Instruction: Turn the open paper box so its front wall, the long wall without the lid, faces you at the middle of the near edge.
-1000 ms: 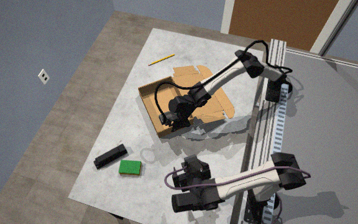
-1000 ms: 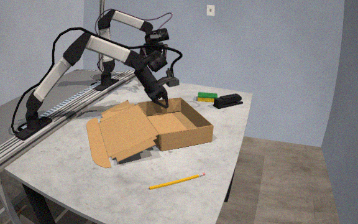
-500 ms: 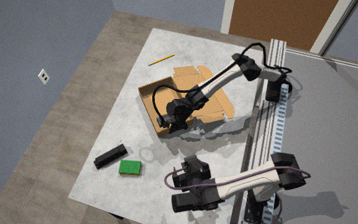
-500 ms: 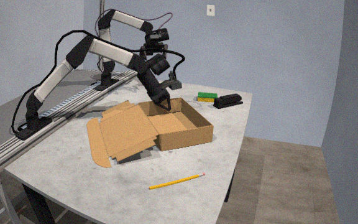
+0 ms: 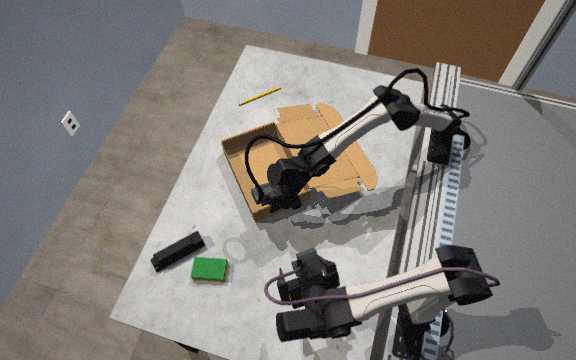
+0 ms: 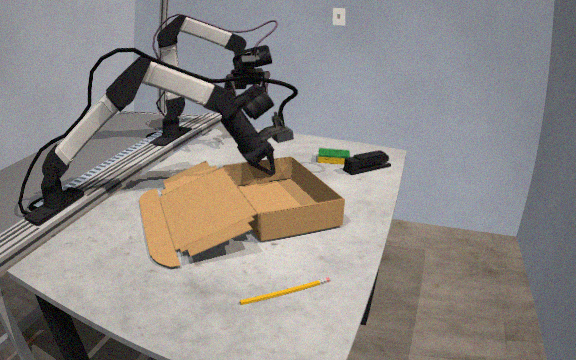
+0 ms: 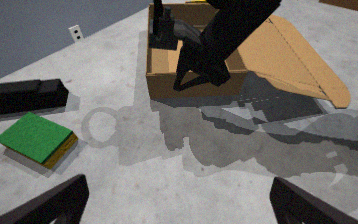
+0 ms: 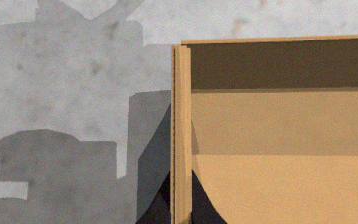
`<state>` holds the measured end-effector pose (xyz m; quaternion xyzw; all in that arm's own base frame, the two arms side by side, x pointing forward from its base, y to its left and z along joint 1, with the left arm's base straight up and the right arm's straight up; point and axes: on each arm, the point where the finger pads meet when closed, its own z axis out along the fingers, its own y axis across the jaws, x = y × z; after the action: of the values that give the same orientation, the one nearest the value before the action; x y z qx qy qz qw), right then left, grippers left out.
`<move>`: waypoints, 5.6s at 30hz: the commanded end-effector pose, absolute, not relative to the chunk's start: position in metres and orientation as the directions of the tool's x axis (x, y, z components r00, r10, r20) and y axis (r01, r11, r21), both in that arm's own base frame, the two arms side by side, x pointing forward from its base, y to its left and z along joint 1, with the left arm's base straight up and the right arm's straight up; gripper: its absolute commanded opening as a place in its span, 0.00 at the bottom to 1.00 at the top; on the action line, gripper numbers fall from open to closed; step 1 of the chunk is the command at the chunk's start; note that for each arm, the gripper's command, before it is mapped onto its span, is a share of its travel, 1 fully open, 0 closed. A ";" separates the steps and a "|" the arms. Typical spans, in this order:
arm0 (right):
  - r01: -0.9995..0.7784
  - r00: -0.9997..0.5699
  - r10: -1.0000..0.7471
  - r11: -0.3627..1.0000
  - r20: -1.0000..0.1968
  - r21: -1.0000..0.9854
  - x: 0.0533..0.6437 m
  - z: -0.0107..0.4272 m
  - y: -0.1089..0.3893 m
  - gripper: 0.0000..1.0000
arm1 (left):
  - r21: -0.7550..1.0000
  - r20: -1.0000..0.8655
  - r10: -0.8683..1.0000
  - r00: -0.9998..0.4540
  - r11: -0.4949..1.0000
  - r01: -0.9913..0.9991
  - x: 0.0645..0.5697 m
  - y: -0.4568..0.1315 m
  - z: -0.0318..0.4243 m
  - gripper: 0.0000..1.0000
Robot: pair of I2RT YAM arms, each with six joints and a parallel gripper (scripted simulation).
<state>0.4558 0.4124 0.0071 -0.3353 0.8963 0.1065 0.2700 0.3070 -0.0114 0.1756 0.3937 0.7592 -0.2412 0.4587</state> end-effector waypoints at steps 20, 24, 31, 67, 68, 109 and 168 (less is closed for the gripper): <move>-0.760 -0.515 -0.603 0.650 -0.609 0.000 0.433 0.037 0.416 0.00 | 0.024 -0.894 0.380 -0.237 0.570 0.821 0.312 -0.008 0.187 1.00; -0.777 -0.499 -0.617 0.630 -0.609 -0.001 0.428 0.037 0.415 0.00 | 0.023 -0.894 0.380 -0.238 0.570 0.821 0.312 -0.008 0.187 1.00; -0.813 -0.459 -0.647 0.582 -0.608 -0.005 0.416 0.036 0.412 0.00 | 0.023 -0.894 0.380 -0.238 0.570 0.821 0.312 -0.008 0.187 1.00; -0.939 -0.264 -0.752 0.345 -0.604 -0.019 0.366 0.034 0.389 0.00 | 0.022 -0.894 0.379 -0.239 0.570 0.821 0.312 -0.009 0.187 1.00; -0.941 -0.257 -0.754 0.337 -0.604 -0.019 0.364 0.034 0.388 0.00 | 0.022 -0.894 0.379 -0.239 0.570 0.821 0.312 -0.009 0.187 1.00; -0.999 -0.026 -0.815 0.039 -0.579 -0.011 0.310 0.026 0.346 0.00 | 0.020 -0.894 0.379 -0.241 0.570 0.821 0.312 -0.009 0.187 1.00; -0.914 0.340 -0.748 -0.406 -0.569 -0.013 0.267 0.020 0.268 0.00 | 0.019 -0.894 0.378 -0.241 0.570 0.821 0.312 -0.009 0.187 1.00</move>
<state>0.2647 0.2734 0.0133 -0.7858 0.5428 0.2484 0.1621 0.3064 -0.0117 0.1766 0.3926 0.7600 -0.2432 0.4573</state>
